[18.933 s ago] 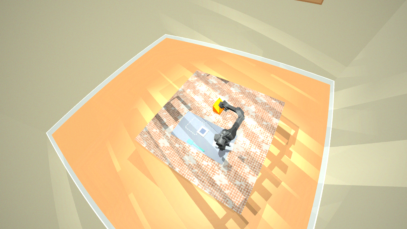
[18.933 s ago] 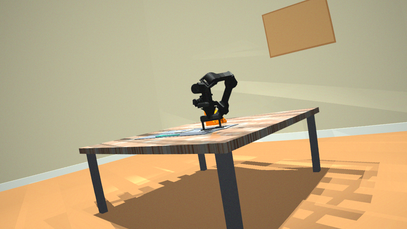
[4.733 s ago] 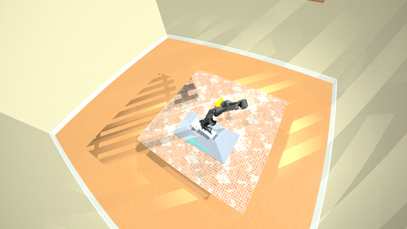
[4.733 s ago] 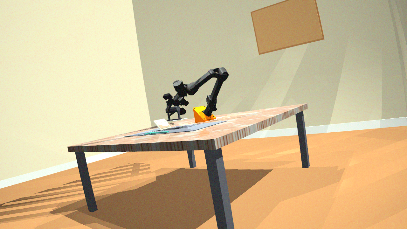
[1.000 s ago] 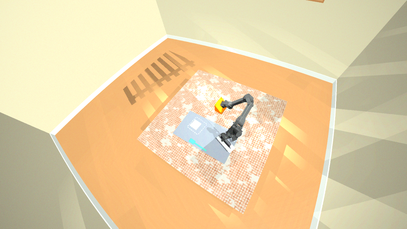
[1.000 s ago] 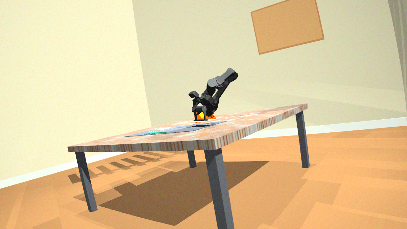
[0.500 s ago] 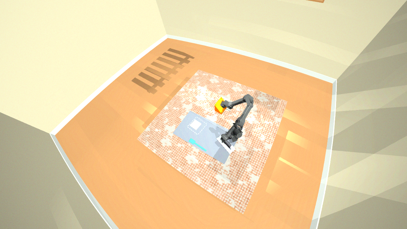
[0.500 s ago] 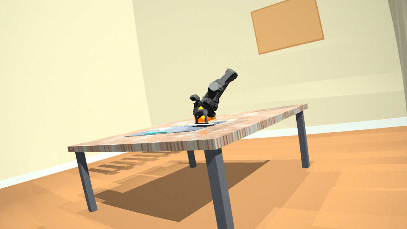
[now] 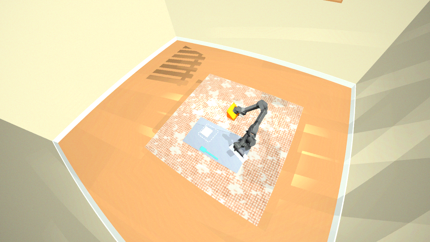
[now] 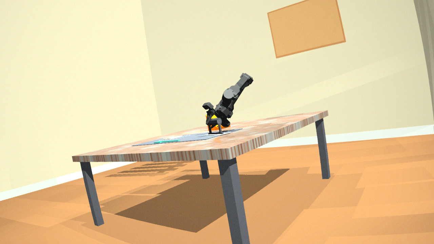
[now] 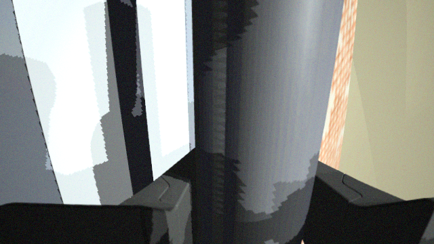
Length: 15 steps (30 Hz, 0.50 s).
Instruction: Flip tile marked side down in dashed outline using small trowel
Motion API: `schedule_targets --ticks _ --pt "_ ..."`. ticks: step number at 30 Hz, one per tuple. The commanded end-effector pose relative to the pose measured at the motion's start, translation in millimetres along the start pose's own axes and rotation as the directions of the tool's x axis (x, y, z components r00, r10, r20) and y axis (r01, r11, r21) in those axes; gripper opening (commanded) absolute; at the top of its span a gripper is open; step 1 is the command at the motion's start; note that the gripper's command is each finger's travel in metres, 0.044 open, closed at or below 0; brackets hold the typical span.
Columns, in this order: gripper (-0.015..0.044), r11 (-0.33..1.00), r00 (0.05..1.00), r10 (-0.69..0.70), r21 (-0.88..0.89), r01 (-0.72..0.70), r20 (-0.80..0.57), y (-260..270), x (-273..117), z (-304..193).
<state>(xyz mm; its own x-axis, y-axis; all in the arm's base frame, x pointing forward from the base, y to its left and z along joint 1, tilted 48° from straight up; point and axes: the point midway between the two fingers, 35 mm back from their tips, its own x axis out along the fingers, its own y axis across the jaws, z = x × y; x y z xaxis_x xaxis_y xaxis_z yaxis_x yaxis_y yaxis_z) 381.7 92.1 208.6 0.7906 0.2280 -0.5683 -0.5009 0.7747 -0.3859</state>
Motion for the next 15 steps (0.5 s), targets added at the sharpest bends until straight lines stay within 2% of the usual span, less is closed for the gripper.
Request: schedule_targets --ticks 1,3,12,15 --pt "0.0262 1.0 1.0 -0.007 0.007 0.007 -0.002 -1 0 0" --pt "0.03 1.0 1.0 -0.007 0.007 0.007 -0.002 -1 0 0" --pt "0.03 1.0 1.0 -0.007 0.006 0.007 -0.002 -1 0 0" --pt "0.03 1.0 1.0 -0.007 0.005 0.007 -0.002 -2 -12 0"
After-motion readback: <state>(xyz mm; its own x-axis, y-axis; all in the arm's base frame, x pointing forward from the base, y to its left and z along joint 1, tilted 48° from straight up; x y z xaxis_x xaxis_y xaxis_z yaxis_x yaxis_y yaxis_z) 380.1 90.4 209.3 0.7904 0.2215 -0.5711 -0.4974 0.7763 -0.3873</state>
